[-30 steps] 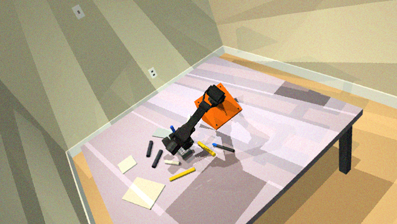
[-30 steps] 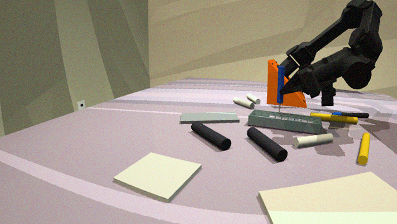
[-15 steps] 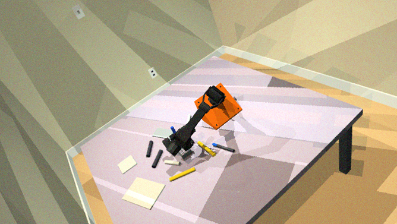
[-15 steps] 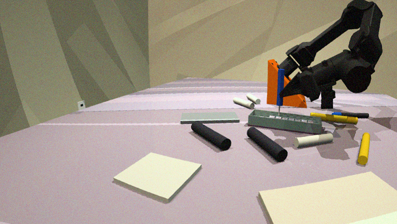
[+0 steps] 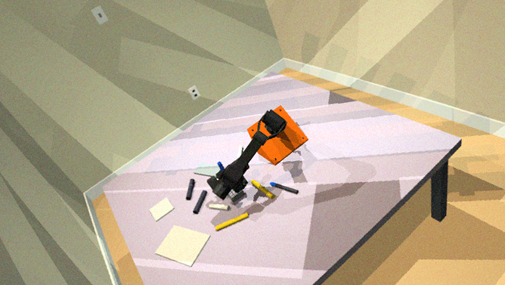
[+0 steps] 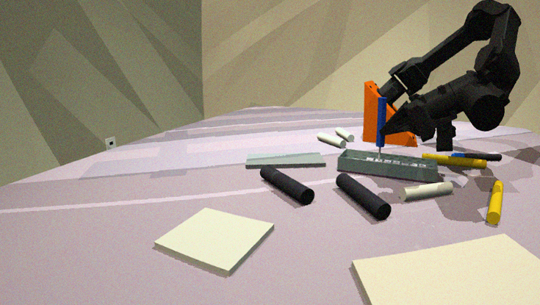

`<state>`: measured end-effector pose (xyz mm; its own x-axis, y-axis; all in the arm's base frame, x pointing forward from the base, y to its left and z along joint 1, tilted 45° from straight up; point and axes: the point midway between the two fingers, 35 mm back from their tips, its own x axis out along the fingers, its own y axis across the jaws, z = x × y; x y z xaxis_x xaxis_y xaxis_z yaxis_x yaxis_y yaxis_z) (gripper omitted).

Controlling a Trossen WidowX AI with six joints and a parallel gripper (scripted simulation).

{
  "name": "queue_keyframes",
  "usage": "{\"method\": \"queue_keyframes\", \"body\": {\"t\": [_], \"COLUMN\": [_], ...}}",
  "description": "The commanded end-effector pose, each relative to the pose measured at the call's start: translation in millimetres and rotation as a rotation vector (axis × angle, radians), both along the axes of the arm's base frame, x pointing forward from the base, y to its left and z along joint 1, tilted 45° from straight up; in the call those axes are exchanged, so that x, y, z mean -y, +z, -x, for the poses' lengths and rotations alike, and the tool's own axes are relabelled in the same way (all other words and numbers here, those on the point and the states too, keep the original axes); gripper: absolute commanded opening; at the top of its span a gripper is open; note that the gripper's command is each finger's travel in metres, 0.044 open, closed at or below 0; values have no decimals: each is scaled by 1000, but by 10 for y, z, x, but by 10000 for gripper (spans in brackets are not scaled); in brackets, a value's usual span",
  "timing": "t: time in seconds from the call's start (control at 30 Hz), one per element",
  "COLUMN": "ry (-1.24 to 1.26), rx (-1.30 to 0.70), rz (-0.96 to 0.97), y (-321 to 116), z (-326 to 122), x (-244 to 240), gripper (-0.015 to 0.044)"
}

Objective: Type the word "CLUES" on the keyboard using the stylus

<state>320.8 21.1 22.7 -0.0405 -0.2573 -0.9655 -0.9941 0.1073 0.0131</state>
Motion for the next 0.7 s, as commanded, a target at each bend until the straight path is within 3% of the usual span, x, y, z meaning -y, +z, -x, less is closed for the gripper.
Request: {"method": "queue_keyframes", "body": {"t": [0.0, 0.47, 0.67], "ry": [-5, -5, -5], "rx": [-2, -2, -2], "rz": [0, 0, 1], "y": [-28, -17, 176], "z": [2, 2, 15], "x": [-13, -2, 192], "gripper": [81, 81, 81]}}
